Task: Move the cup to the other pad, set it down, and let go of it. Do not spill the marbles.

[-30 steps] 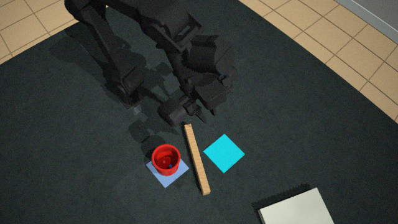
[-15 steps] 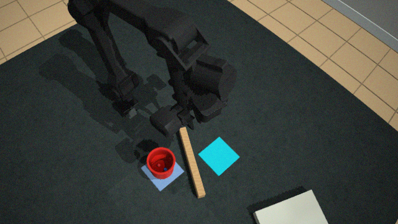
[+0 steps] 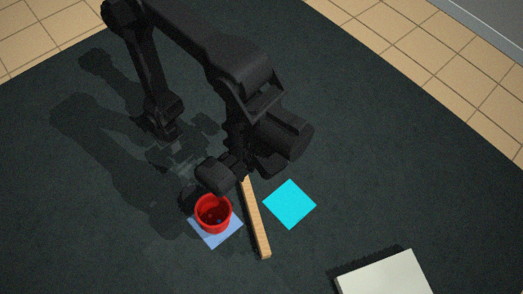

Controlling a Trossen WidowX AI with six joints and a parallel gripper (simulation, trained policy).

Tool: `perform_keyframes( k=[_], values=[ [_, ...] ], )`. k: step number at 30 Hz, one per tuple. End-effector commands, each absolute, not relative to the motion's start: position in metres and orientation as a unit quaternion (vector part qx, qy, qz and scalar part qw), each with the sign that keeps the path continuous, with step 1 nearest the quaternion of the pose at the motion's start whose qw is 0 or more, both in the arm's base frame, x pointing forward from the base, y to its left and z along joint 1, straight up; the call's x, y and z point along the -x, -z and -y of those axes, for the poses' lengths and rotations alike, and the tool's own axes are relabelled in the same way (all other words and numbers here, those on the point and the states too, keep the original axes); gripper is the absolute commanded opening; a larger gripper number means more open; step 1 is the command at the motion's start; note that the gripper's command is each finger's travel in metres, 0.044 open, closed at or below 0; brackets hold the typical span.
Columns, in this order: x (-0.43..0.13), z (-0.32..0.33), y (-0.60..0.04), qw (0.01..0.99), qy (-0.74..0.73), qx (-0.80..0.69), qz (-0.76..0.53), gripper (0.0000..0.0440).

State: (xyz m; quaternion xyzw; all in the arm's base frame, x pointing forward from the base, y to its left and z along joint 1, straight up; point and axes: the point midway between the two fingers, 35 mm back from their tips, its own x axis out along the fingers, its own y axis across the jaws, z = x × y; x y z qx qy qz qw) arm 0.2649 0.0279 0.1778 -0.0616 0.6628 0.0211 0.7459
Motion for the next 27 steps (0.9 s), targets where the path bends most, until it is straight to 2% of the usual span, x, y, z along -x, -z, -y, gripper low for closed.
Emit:
perform_keyframes(
  k=[1,14,27],
  values=[
    [-0.263,-0.021,-0.17,0.732,-0.022,0.072,-0.677,0.0123],
    [-0.258,-0.002,-0.141,0.703,-0.031,0.096,-0.704,0.016],
    [-0.254,0.012,-0.108,0.681,-0.055,0.119,-0.721,0.0168]
  ],
)
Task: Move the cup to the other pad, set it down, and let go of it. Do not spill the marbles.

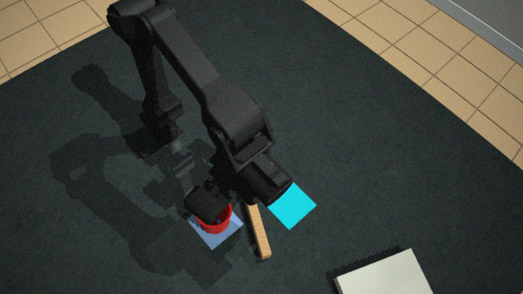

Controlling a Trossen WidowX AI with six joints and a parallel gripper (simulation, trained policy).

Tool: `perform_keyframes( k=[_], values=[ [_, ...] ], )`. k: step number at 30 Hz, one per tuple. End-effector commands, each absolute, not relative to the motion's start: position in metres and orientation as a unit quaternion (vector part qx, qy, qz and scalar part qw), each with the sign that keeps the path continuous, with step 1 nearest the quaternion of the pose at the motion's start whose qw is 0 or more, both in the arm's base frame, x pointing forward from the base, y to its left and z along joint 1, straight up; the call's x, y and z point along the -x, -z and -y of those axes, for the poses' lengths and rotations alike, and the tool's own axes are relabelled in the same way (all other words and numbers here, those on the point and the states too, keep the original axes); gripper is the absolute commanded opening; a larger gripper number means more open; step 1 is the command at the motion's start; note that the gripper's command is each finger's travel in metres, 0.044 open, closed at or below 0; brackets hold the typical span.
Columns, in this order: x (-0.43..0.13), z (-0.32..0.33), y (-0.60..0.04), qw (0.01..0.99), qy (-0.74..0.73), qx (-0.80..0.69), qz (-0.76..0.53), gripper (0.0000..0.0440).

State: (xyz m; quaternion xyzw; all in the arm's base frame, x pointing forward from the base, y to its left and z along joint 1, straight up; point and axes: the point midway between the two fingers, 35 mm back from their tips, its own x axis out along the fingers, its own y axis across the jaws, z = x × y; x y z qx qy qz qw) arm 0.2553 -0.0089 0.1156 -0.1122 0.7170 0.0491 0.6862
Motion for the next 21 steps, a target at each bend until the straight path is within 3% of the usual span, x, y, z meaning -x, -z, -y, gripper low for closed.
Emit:
perform_keyframes(
  k=[1,14,21],
  values=[
    [-0.254,0.013,-0.105,0.679,-0.057,0.122,-0.721,0.0169],
    [-0.251,0.019,-0.061,0.661,-0.11,0.159,-0.725,0.0169],
    [-0.249,0.023,-0.05,0.649,-0.147,0.194,-0.721,0.0]
  ],
)
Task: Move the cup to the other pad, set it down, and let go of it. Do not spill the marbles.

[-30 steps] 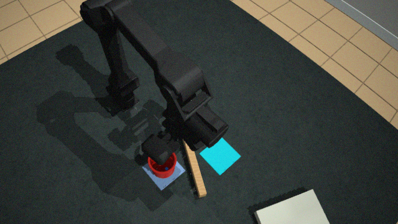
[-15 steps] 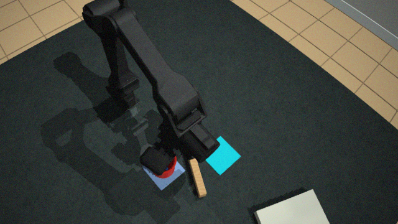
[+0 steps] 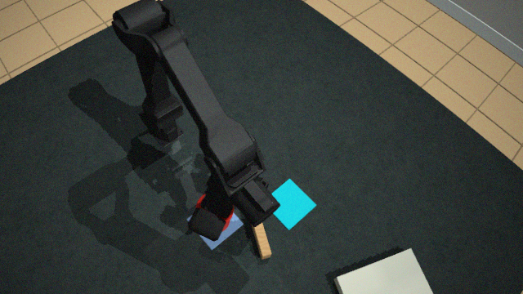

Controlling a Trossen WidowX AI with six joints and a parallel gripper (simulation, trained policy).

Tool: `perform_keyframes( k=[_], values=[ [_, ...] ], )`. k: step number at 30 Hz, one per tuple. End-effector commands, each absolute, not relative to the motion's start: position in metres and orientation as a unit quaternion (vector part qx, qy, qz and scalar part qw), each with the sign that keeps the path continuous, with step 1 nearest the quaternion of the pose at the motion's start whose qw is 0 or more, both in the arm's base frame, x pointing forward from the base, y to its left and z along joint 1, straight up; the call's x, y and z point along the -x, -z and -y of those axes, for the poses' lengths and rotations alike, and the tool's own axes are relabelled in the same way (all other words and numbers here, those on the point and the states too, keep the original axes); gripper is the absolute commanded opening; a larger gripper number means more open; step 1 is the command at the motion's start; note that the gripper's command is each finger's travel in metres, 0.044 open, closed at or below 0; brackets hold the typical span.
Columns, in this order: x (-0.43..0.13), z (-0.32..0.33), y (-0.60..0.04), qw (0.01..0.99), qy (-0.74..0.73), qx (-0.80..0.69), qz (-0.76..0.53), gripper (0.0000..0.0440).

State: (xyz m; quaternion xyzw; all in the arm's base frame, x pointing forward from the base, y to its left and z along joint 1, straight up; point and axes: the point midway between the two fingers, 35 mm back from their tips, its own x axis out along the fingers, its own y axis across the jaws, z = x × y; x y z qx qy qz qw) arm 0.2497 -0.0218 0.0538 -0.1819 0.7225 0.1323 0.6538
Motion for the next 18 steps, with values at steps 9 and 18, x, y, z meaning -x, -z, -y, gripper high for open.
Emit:
perform_keyframes(
  k=[9,18],
  values=[
    [-0.258,0.023,-0.064,0.651,-0.18,0.224,-0.703,0.0],
    [-0.269,0.016,-0.087,0.66,-0.195,0.242,-0.684,0.0003]
  ],
)
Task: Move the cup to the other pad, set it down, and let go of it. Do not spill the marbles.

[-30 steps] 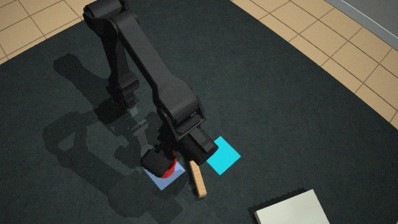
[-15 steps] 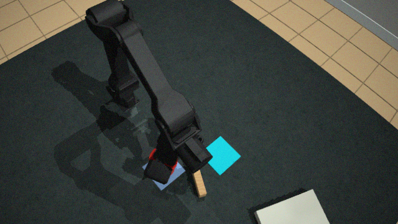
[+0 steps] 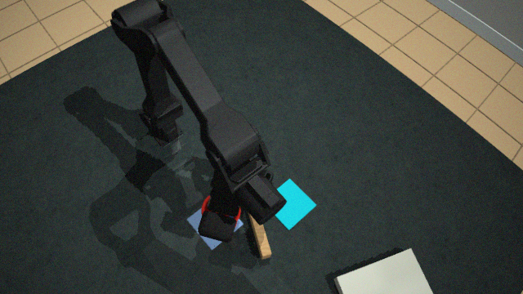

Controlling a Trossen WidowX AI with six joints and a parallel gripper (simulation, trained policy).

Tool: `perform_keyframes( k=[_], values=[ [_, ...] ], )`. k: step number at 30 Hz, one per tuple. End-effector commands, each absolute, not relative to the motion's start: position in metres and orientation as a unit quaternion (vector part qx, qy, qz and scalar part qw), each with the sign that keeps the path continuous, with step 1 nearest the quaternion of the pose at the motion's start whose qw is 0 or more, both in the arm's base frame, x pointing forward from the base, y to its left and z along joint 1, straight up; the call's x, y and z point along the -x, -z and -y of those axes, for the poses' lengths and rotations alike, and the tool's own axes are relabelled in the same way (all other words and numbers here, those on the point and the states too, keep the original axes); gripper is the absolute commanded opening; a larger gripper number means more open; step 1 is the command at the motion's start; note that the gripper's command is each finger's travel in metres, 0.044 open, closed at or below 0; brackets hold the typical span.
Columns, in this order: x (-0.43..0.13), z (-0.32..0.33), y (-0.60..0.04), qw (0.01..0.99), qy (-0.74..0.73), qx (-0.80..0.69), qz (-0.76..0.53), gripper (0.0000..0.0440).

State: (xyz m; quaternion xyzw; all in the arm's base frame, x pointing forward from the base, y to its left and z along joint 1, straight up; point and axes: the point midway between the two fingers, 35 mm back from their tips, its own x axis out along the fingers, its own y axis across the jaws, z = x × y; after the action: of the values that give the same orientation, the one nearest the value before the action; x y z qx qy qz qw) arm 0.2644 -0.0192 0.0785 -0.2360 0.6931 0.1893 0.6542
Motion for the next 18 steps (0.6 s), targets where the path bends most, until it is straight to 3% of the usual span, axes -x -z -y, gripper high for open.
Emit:
perform_keyframes(
  k=[1,18],
  values=[
    [-0.27,0.015,-0.089,0.661,-0.196,0.244,-0.682,0.0003],
    [-0.294,-0.027,-0.116,0.683,-0.218,0.273,-0.641,0.0]
  ],
)
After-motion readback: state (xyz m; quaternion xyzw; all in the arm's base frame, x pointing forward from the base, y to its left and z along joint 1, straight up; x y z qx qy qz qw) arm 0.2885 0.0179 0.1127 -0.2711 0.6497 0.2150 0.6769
